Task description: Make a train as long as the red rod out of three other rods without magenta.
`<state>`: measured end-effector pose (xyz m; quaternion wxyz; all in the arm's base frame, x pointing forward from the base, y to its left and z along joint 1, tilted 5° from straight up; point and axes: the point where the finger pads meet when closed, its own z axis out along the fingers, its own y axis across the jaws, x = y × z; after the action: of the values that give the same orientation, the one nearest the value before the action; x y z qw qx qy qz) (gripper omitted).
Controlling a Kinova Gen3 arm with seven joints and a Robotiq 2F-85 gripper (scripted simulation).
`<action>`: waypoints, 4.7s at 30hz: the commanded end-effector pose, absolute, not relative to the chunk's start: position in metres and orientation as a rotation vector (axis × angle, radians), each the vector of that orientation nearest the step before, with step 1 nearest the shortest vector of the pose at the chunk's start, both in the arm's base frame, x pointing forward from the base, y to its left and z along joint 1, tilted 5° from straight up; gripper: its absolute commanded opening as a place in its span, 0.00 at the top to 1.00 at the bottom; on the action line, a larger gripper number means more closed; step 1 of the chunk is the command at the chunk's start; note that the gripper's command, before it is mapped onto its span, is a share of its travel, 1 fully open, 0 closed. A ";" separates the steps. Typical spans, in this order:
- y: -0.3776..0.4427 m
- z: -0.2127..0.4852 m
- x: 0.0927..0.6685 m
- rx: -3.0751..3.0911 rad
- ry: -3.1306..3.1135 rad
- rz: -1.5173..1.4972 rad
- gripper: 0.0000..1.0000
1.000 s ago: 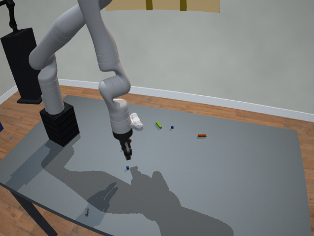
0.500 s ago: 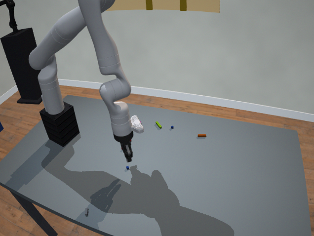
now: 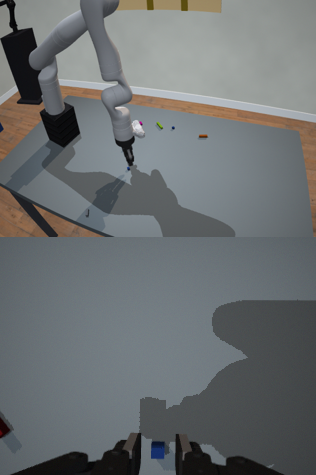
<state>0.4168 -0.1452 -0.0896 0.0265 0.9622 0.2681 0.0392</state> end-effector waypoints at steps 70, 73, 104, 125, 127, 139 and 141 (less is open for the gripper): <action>-0.147 -0.108 0.416 2.977 0.824 0.114 0.76; -0.147 -0.108 0.416 2.977 0.824 0.114 0.76; -0.147 -0.108 0.416 2.977 0.824 0.114 0.76; -0.147 -0.115 0.417 2.977 0.824 0.114 0.76; -0.147 -0.117 0.417 2.977 0.824 0.114 0.76; -0.148 -0.124 0.418 2.977 0.824 0.114 0.76; -0.148 -0.125 0.418 2.977 0.824 0.114 0.76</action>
<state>0.4179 -0.1472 -0.1240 0.0253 0.9627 0.2670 0.0372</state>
